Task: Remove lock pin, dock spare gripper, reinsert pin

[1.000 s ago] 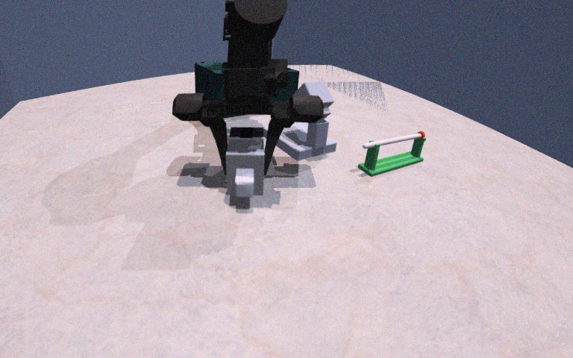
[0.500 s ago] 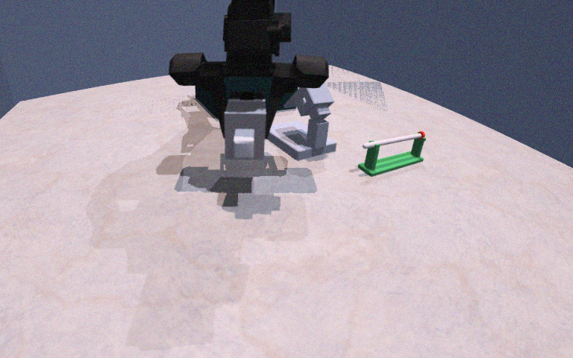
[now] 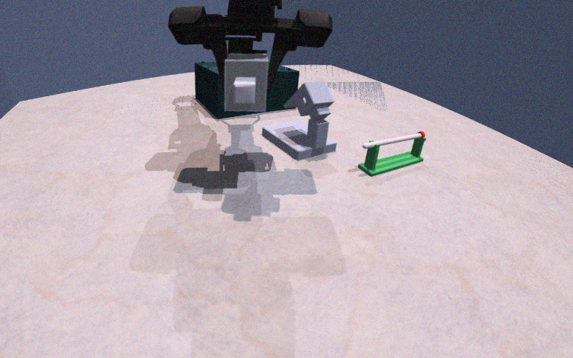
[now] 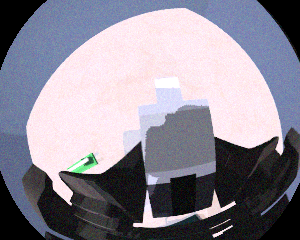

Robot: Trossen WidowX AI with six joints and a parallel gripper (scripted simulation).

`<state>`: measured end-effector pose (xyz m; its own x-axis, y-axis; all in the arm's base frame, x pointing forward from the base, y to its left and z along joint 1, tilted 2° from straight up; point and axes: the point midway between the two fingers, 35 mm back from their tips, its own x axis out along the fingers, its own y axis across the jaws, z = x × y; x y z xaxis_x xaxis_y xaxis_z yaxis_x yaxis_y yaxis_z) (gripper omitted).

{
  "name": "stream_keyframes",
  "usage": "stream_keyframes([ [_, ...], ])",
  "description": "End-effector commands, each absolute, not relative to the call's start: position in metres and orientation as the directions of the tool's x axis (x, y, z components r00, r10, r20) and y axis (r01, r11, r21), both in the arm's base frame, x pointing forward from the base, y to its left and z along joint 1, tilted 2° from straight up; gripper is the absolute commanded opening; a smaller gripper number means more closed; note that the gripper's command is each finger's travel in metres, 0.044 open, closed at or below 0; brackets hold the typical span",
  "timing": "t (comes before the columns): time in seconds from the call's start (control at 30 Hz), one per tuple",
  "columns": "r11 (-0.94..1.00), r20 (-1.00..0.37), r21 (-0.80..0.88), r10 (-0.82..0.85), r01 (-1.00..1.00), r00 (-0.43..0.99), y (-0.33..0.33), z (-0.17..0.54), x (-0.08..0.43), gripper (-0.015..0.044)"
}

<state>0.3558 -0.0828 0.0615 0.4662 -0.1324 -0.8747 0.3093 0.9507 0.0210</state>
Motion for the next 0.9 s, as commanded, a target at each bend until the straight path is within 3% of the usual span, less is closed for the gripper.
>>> stream_keyframes([
  [0.0,0.953,-0.867,0.024,-0.131,0.303,0.481,-0.083,0.071,0.357,0.0],
  [0.43,0.952,-0.88,0.019,-0.128,0.305,0.457,-0.081,0.063,0.354,0.0],
  [0.87,0.977,-0.938,0.001,-0.072,0.211,0.34,-0.053,0.061,0.333,0.0],
])
